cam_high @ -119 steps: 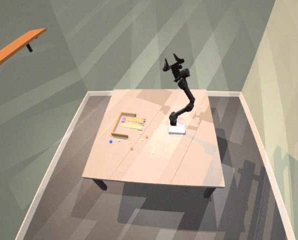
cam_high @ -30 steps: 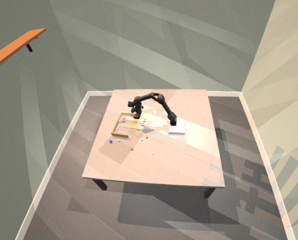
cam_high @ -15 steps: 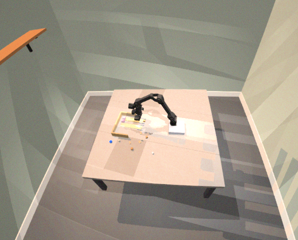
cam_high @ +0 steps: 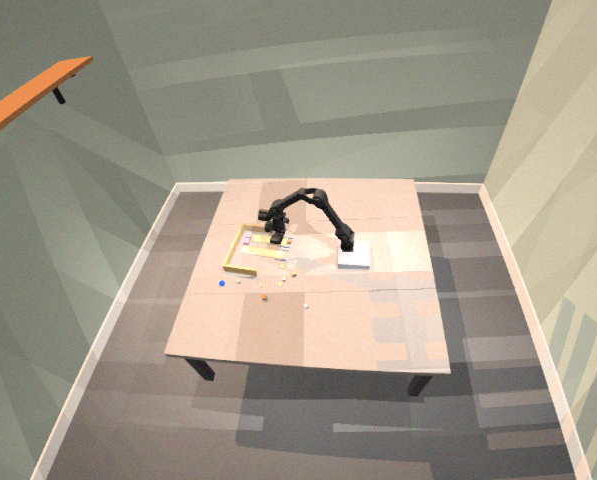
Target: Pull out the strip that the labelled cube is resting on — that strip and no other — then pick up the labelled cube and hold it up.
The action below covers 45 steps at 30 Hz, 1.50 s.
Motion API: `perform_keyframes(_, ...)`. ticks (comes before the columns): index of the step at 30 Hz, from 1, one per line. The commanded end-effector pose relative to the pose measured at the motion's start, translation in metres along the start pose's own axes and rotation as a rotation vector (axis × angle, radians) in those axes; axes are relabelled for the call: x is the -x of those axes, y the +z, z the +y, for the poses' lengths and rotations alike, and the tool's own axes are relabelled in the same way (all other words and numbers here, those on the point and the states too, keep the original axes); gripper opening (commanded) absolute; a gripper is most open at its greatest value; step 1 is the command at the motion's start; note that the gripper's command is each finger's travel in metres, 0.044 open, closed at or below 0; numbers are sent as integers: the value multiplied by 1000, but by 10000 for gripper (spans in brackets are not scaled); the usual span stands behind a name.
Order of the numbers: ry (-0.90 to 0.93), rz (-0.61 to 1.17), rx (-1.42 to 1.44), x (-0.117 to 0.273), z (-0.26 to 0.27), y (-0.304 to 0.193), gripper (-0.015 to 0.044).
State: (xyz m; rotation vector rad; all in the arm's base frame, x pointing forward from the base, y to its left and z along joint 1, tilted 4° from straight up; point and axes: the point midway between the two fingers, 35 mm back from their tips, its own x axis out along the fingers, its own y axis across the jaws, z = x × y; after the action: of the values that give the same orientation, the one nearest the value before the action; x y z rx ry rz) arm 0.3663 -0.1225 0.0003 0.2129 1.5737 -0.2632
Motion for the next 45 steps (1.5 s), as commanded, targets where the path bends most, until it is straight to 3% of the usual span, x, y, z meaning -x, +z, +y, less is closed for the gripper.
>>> perform_keyframes(1,0,11,5,-10,0,-3,0)
perform_keyframes(45,0,11,5,-14,0,-3,0)
